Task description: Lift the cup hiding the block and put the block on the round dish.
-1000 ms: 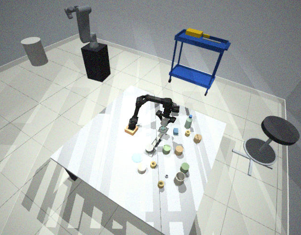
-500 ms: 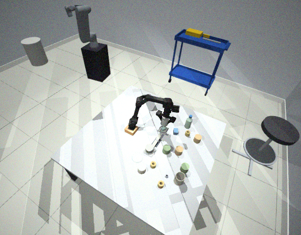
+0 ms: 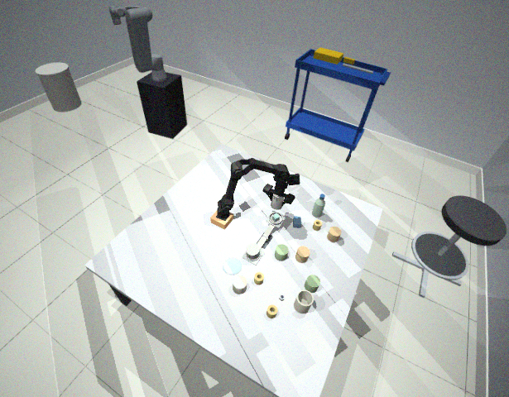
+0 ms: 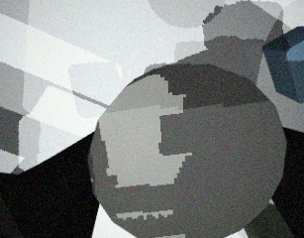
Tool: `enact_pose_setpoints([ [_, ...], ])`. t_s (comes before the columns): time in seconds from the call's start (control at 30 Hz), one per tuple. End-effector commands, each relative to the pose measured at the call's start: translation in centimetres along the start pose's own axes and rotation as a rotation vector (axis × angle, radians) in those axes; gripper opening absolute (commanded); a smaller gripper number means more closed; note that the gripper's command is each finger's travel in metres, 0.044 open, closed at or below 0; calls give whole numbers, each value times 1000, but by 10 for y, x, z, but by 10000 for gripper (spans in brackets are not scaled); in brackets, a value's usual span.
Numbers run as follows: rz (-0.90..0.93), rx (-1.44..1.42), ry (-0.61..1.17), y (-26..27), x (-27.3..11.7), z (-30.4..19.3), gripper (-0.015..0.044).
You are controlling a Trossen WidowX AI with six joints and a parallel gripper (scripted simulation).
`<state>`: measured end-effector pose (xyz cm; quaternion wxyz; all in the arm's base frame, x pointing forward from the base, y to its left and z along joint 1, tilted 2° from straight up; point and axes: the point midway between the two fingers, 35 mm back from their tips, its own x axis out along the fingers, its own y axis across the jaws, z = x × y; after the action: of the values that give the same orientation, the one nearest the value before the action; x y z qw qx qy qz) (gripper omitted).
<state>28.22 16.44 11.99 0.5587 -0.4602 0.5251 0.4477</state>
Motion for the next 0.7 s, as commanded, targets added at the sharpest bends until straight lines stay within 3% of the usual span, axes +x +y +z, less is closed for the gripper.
enact_pose_setpoints([
  [0.0,-2,2,1,17,19,18,0],
  [0.67,-2,2,-3,35,75,33,0],
])
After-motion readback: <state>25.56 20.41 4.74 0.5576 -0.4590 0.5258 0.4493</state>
